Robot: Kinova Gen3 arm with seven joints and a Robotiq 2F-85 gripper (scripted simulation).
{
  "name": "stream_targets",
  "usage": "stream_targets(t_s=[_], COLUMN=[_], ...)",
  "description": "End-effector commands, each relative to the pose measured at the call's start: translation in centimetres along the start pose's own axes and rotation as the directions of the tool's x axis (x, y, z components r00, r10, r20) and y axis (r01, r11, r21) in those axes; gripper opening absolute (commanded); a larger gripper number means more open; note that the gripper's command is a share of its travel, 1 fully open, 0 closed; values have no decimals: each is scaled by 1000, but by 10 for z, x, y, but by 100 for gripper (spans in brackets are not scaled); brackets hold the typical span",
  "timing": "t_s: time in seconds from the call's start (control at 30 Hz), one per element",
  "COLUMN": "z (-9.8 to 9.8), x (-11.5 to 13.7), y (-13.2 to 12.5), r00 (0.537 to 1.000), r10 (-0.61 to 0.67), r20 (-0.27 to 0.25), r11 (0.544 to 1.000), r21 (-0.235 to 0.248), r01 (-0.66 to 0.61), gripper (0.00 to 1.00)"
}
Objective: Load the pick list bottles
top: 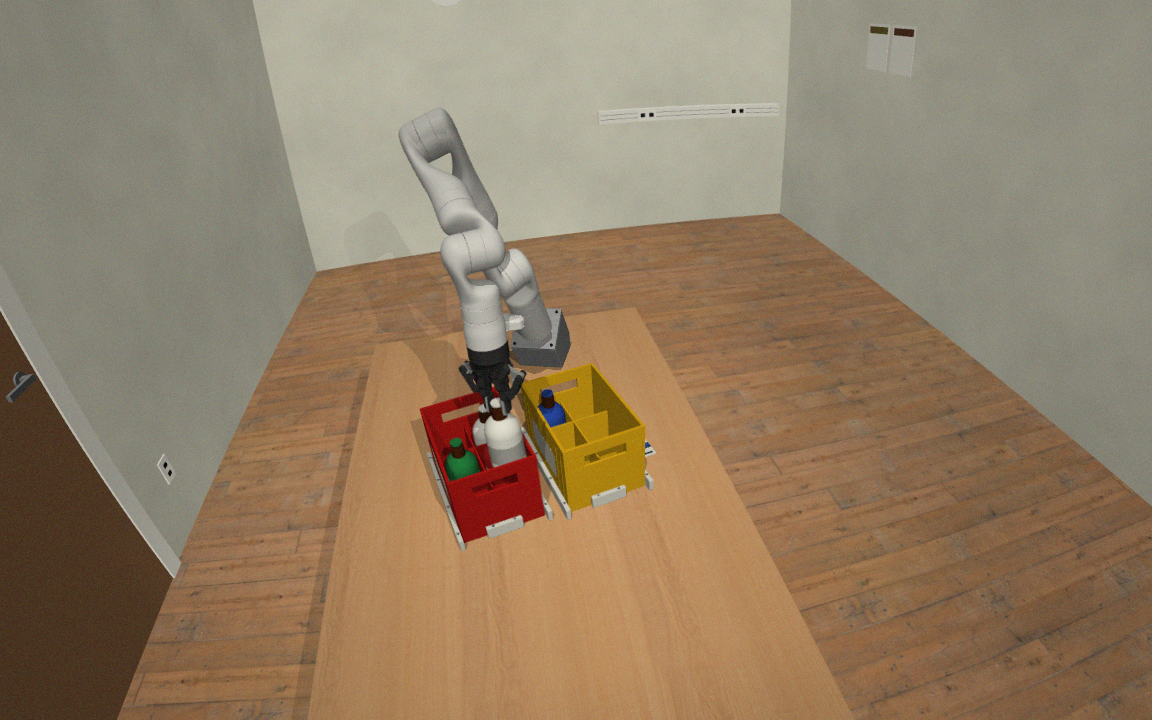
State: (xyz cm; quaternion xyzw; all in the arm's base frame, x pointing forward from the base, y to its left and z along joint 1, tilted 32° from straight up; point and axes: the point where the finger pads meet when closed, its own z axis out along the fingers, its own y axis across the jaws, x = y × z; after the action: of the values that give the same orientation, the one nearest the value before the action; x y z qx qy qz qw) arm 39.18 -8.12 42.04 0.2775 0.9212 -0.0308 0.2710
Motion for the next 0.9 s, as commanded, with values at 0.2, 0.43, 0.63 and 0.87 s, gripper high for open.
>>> stream_targets(t_s=[0.2, 0.43, 0.63, 0.87], z=[-15, -23, -33, -45], x=[0, 0, 0, 0], y=[0, 0, 0, 0], r00=[1000, 1000, 1000, 1000], r10=[0, 0, 0, 0], r20=[1, 1, 1, 1], r11=[1000, 1000, 1000, 1000], r21=[-1, -1, -1, -1], r01=[0, 0, 0, 0], gripper=[10, 10, 10, 10])
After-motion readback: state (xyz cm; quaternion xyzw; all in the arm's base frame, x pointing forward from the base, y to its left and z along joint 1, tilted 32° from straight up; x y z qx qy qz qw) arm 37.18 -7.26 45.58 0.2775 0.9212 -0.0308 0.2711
